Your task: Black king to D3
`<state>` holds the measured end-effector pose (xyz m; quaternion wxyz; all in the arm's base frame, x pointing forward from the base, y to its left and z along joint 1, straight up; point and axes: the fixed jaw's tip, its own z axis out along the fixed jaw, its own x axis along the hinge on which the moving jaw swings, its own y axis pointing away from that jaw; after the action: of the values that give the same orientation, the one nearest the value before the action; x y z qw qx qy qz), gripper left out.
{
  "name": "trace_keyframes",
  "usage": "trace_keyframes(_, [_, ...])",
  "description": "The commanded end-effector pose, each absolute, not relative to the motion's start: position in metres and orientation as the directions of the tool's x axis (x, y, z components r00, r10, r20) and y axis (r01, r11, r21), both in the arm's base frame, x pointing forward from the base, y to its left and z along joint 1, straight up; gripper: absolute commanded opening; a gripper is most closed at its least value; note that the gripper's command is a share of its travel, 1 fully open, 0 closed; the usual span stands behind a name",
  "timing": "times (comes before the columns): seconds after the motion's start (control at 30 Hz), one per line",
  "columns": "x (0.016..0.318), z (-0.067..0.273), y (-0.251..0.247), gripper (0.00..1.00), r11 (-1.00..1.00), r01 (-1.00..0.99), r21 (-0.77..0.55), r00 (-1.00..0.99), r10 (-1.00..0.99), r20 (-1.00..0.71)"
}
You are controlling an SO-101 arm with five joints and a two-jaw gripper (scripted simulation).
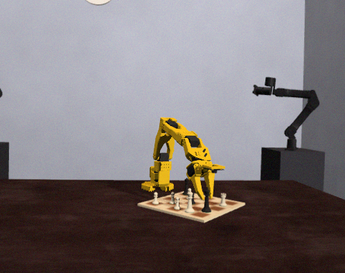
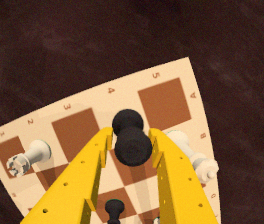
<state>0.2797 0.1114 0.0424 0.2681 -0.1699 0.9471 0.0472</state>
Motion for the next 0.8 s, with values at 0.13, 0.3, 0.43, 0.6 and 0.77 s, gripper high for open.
trace_keyframes(0.13, [0.2815, 0.0449, 0.1095, 0.12, 0.942, -0.335, 0.002, -0.801, -0.283, -0.528])
trace_keyframes(0.3, [0.2821, 0.0449, 0.1079, 0.12, 0.943, -0.334, 0.000, -0.801, -0.283, -0.528])
trace_keyframes(0.43, [0.2823, 0.0449, 0.1072, 0.12, 0.943, -0.333, -0.001, -0.801, -0.284, -0.528])
trace_keyframes(0.6, [0.2824, 0.0448, 0.1070, 0.12, 0.943, -0.333, -0.002, -0.801, -0.284, -0.528])
trace_keyframes(0.77, [0.2825, 0.0437, 0.1068, 0.12, 0.943, -0.332, -0.002, -0.801, -0.283, -0.528])
